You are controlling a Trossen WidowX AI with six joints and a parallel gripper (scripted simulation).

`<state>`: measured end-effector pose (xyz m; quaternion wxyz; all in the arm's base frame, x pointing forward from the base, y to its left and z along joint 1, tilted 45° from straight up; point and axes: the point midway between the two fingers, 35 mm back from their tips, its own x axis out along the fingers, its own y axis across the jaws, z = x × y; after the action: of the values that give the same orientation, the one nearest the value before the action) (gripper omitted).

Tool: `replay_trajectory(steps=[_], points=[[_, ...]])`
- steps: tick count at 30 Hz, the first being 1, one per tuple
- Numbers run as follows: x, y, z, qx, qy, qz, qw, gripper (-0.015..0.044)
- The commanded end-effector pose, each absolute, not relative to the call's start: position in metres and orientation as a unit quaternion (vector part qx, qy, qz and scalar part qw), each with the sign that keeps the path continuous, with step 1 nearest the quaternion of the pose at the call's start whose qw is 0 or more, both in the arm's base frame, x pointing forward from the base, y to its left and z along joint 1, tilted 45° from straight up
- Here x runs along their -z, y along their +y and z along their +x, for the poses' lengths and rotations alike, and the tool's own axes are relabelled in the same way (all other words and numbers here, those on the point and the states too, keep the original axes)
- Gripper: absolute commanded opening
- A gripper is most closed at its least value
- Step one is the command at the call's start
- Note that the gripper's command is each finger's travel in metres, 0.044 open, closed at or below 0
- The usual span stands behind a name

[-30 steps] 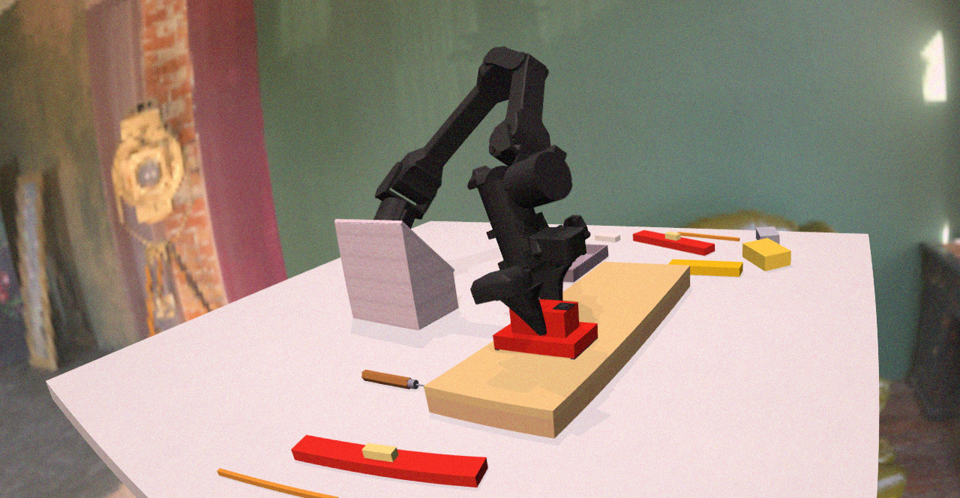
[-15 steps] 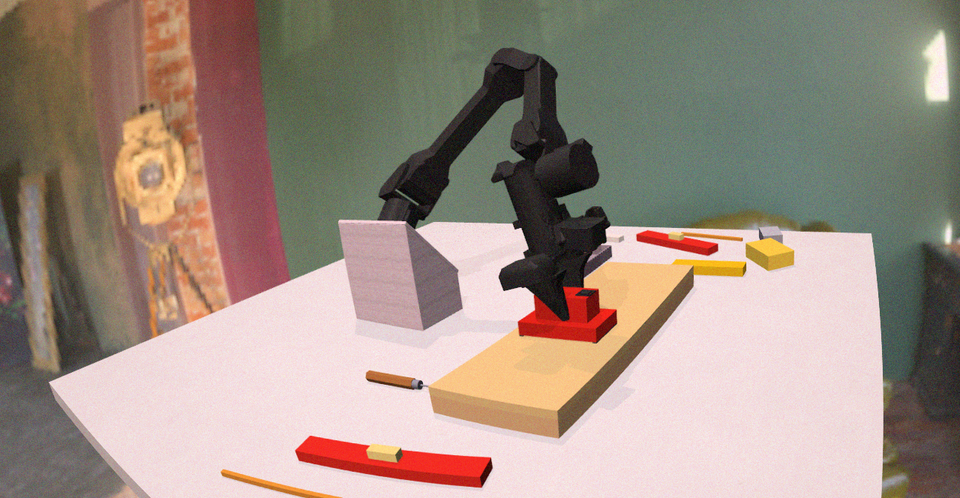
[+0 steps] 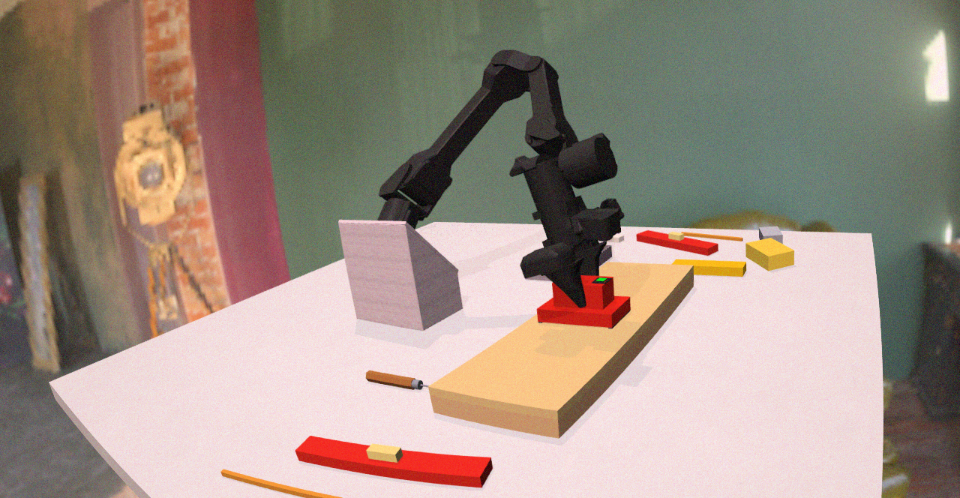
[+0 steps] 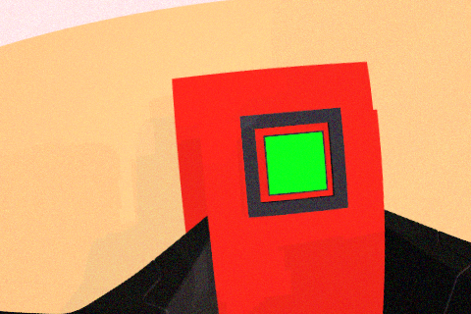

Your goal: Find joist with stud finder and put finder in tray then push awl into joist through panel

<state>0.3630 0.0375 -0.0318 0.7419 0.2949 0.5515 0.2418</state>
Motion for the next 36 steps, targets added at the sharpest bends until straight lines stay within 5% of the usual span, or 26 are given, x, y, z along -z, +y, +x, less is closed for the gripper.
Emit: replay_trajectory(steps=[1, 36], points=[[0.023, 0.048, 0.362, -0.243, 0.552, 0.296, 0.741, 0.0000], [-0.061, 0.131, 0.359, -0.245, 0.551, 0.298, 0.740, 0.0000]])
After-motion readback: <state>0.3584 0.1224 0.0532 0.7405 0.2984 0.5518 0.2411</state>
